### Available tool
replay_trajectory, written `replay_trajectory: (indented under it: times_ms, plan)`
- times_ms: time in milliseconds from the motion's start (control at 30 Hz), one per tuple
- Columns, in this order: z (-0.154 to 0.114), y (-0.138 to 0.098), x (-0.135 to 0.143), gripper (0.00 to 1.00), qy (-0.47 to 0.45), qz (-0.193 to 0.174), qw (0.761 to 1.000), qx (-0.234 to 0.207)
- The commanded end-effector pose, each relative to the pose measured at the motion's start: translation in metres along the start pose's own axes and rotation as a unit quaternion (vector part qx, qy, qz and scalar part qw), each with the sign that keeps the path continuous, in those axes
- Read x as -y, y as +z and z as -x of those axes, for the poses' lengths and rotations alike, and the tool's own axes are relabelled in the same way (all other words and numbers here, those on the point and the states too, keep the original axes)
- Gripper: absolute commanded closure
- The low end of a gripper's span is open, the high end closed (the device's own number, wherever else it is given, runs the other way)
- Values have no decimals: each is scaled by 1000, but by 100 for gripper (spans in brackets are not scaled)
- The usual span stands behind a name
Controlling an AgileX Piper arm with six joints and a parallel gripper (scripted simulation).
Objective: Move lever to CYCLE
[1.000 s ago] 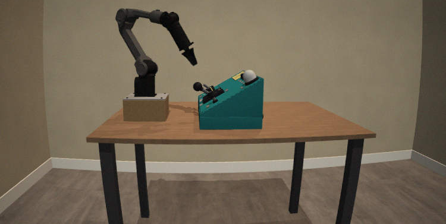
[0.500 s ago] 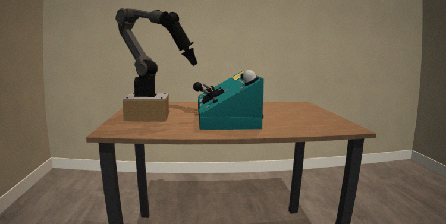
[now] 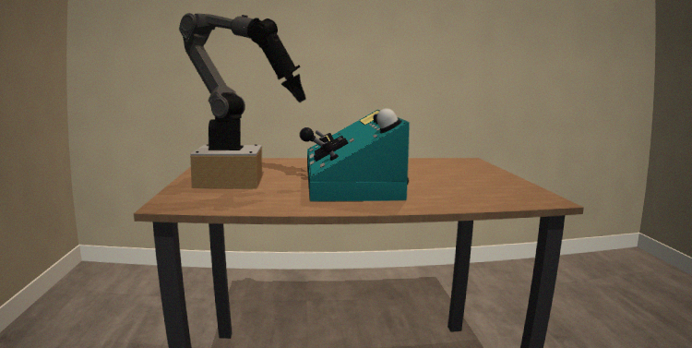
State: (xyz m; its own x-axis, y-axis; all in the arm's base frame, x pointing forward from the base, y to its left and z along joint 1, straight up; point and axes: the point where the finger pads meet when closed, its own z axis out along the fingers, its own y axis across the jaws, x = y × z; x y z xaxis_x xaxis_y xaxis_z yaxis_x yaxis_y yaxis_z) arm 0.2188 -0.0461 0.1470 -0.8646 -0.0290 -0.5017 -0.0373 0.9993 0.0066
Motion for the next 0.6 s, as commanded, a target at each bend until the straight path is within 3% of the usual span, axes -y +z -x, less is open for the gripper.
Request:
replay_trajectory:
  times_ms: [0,167,567]
  plan:
    - [-7,0,1,6,0,0,1000,-1]
    - [-36,0,1,6,-1,0,1000,0]
    - [-37,0,1,6,-1,0,1000,0]
